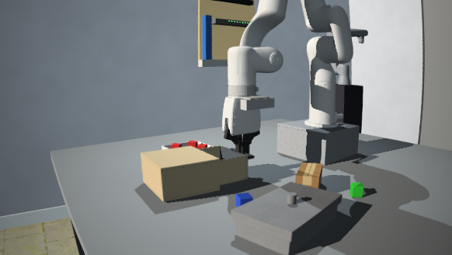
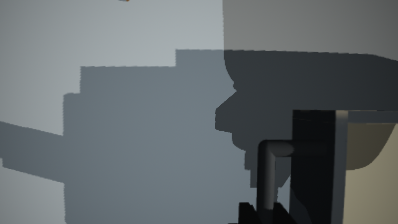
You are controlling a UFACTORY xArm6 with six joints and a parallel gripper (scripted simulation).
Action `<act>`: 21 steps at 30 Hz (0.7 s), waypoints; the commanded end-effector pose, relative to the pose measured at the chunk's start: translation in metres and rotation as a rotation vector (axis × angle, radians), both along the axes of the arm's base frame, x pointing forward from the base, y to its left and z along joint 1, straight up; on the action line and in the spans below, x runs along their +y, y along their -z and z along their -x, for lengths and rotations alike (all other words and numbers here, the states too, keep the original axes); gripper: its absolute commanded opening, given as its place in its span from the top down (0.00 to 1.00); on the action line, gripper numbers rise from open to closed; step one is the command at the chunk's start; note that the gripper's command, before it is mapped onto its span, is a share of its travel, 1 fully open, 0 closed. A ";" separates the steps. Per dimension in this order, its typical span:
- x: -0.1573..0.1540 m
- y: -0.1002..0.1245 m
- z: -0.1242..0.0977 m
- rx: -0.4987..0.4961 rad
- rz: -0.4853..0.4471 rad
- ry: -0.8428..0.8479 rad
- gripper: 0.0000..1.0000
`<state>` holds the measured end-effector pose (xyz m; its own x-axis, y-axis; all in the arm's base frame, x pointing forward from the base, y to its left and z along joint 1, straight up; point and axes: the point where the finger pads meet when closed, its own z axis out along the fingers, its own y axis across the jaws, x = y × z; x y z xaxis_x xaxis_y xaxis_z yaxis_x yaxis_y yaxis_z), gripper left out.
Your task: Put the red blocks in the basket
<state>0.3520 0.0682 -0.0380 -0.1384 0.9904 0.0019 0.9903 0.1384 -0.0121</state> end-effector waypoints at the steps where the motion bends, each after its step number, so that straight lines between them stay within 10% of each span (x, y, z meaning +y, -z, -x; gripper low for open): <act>1: 0.000 -0.001 -0.002 -0.004 -0.001 0.000 1.00; 21: 0.004 -0.001 -0.026 -0.004 -0.001 0.000 1.00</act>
